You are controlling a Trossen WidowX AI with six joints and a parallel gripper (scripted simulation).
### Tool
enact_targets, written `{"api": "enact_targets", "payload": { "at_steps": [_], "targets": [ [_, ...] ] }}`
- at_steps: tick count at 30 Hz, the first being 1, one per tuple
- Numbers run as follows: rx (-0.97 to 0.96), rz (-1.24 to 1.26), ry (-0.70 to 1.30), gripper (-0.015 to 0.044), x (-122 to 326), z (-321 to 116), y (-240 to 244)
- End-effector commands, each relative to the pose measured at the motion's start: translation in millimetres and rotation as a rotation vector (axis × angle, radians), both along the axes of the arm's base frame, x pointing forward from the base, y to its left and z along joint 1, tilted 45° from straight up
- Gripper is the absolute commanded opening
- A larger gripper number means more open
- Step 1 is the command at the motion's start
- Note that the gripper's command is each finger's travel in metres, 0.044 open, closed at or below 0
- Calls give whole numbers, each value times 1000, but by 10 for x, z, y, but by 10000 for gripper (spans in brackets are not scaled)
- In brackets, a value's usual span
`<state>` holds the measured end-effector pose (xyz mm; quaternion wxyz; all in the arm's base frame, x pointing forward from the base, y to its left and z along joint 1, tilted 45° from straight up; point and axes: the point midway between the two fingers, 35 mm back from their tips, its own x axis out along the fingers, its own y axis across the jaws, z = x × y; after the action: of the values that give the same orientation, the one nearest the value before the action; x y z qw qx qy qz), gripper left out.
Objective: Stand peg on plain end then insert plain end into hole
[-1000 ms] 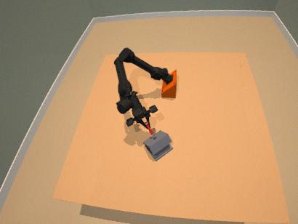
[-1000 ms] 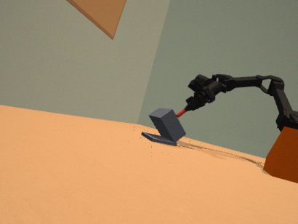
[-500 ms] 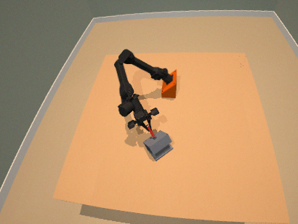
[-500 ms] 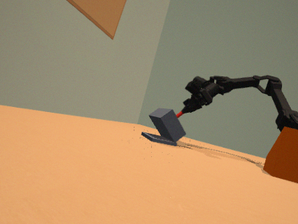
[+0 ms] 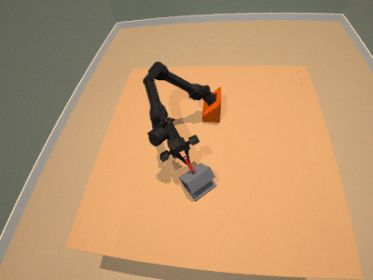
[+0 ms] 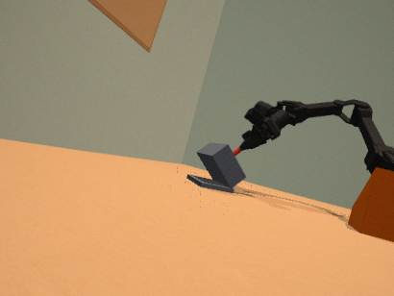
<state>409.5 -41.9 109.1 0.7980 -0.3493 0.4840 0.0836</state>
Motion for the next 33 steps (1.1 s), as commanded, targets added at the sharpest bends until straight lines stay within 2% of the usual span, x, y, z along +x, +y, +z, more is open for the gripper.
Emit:
{"api": "enact_targets", "payload": {
  "at_steps": [1,33],
  "targets": [
    [0,0,0,0,-4,6,2],
    [0,0,0,0,79,-138,-7]
  ]
}}
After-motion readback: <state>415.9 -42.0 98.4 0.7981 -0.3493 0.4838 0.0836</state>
